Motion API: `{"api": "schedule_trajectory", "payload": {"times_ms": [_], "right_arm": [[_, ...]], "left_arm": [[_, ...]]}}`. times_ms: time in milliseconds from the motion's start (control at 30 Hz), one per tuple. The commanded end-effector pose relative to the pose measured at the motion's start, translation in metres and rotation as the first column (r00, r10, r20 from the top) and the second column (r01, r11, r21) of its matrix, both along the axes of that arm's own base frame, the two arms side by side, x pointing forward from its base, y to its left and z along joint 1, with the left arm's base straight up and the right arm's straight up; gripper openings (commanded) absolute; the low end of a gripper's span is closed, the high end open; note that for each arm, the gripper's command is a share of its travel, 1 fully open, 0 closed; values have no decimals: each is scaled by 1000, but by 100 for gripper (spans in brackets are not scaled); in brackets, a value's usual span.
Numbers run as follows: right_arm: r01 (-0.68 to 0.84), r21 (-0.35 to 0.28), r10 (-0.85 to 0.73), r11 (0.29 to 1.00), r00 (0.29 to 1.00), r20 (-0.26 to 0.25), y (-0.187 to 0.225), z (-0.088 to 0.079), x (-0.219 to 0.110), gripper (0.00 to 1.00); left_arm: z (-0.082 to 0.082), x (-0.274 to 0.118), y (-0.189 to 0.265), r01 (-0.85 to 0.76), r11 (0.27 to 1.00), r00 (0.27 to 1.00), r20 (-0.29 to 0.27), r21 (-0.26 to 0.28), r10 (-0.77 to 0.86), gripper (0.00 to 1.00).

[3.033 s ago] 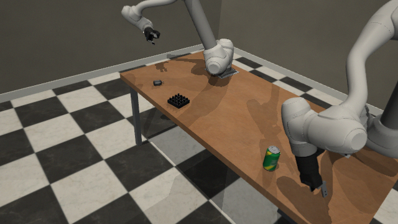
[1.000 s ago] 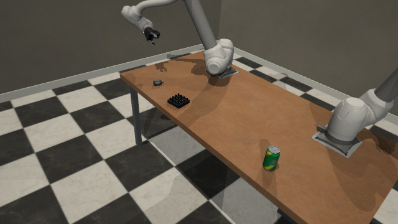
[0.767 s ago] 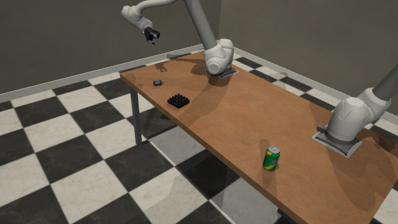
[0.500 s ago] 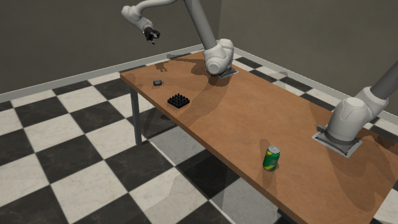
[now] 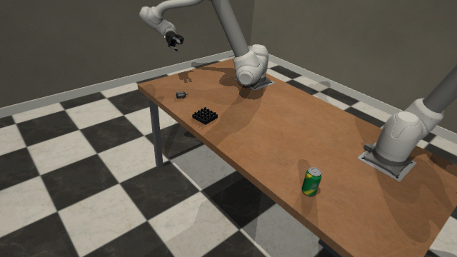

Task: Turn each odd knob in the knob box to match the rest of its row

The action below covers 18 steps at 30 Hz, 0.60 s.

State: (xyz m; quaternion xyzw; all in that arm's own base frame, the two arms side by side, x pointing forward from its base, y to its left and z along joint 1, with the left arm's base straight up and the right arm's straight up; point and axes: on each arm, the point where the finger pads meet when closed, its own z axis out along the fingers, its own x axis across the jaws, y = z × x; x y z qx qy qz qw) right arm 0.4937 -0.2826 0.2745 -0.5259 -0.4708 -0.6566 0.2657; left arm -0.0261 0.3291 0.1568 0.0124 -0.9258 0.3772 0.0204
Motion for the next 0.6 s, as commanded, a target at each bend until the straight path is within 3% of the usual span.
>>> {"api": "schedule_trajectory", "payload": {"times_ms": [0,400,567], "right_arm": [[0,-1,0,1000,1000,1,0,1,0,100],[1,-3,-1,1000,1000,3,0,2,0,100],[31,-14,-31,999,999,-14,6,-1,20,100]], "left_arm": [[2,-1,-5,-8,1000,1000,9,-10,8,100],[2,-1,-5,-12,1000,1000,10,-11,13,100],[2,-1,-5,-12,1000,1000,10,-11,13,100]]}}
